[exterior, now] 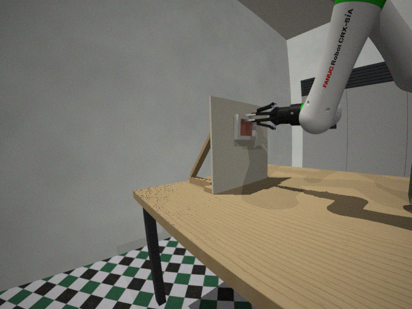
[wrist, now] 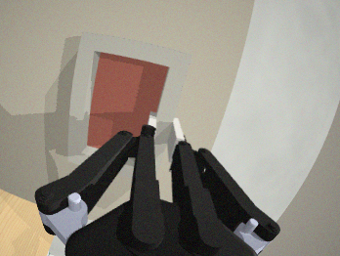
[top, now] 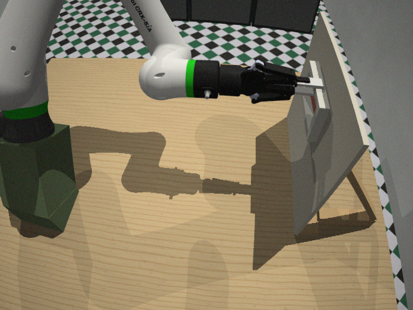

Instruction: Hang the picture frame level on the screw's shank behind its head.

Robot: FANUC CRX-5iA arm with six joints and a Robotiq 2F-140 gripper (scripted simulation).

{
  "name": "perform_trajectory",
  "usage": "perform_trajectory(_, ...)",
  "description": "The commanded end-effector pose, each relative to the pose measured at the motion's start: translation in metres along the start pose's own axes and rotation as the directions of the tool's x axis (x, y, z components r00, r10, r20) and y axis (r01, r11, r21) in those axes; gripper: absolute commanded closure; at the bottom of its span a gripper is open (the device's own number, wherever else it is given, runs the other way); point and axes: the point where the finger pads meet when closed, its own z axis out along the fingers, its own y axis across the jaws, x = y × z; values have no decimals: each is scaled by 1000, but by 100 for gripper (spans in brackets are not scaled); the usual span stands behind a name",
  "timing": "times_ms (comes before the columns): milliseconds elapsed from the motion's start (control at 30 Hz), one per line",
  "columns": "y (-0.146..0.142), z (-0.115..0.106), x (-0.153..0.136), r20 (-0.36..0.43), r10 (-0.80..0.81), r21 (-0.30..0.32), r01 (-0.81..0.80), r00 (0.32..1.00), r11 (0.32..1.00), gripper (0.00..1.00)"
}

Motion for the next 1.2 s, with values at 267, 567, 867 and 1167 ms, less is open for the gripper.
perform_trajectory(267, 0, 0, 1, -1, -19, 0, 19, 1000, 1000, 100)
perform_trajectory(567, 0, 0, 1, -1, -19, 0, 19, 1000, 1000, 100)
perform_trajectory(867, 0, 0, 1, -1, -19, 0, 19, 1000, 1000, 100)
perform_trajectory(1167, 0, 0, 1, -1, -19, 0, 19, 1000, 1000, 100)
